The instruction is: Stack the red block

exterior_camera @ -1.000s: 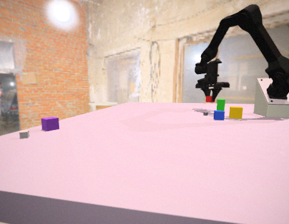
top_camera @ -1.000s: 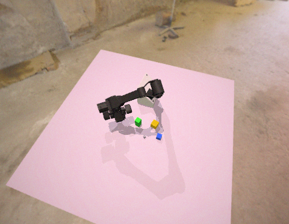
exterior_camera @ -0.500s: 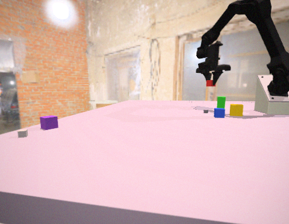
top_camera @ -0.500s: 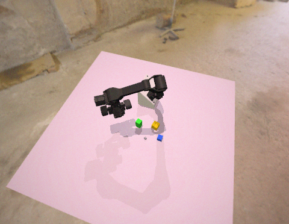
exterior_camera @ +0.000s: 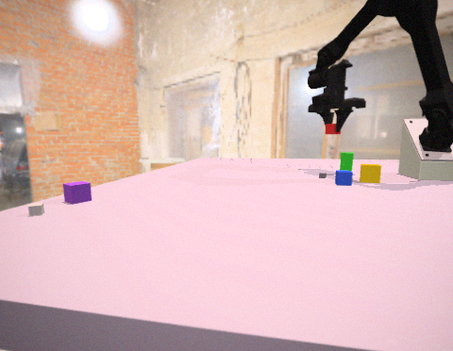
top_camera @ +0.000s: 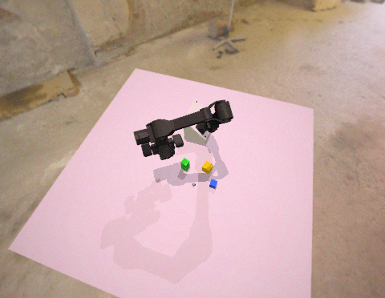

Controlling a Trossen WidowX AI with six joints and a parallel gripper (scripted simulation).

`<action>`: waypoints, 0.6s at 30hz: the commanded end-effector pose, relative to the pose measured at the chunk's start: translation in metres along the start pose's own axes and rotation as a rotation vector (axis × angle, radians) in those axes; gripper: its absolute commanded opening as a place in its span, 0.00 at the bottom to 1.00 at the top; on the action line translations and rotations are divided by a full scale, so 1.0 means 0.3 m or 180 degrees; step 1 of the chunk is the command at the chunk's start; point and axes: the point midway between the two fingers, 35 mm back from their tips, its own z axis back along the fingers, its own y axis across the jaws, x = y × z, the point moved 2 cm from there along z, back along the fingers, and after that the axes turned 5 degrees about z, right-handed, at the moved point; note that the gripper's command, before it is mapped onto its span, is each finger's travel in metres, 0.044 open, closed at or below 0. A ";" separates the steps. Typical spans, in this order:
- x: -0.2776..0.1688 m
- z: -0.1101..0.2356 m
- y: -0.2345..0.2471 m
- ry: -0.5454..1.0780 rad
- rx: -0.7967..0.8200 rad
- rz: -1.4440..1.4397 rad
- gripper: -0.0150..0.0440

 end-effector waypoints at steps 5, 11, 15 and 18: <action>0.071 0.003 0.096 -0.0018 0.0011 -0.0020 0.25; 0.120 -0.001 0.174 -0.0023 0.0017 -0.0024 0.25; 0.148 -0.006 0.228 -0.0027 0.0023 -0.0025 0.25; 0.166 -0.011 0.269 -0.0030 0.0029 -0.0024 0.25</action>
